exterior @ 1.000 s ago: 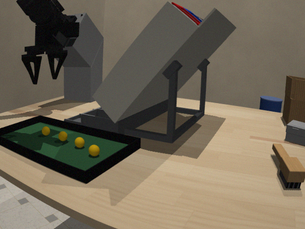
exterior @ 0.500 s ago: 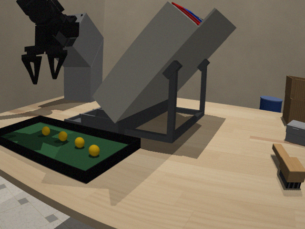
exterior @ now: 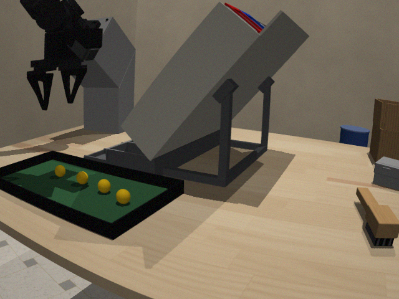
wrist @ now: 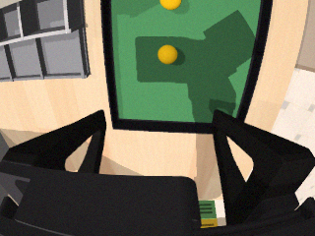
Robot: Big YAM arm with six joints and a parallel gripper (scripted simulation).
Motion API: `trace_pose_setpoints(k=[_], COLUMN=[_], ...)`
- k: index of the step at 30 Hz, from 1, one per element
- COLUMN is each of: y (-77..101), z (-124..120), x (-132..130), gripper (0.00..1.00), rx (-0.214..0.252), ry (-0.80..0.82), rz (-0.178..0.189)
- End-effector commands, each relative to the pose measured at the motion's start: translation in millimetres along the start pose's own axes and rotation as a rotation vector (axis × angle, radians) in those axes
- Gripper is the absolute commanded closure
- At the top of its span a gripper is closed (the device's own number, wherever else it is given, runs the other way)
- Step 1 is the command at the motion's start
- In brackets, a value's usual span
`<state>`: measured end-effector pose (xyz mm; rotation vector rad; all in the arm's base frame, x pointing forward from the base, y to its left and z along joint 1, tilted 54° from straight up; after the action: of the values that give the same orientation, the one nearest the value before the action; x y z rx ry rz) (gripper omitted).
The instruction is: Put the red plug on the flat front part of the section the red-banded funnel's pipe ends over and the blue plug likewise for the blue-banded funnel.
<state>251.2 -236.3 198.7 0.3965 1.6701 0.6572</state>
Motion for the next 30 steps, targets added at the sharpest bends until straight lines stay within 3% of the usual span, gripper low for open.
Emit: trace_pose_setpoints(k=[1,7,22,30], y=[1.7,1.8,-113.6,-113.3], z=[2.3,2.6,3.2,3.0], x=[-13.5,-15.4,-14.4,-13.1], gripper=[0.20,0.20,0.20,0.20], rx=[-0.006,-0.006,-0.008,-0.010], ry=[-0.007,-0.006,-0.005,-0.016], rz=[-0.010,-0.008,-0.008,-0.025])
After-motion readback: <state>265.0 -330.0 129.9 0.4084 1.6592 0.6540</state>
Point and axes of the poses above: the point where the finger pads meet when closed, its own y axis back along the fingers, its own x axis across the jaws, z = x × y, the point moved 6 cm from there along y, back along the fingers, and after that the axes turned 9 degrees about y, right-handed, at the moved point
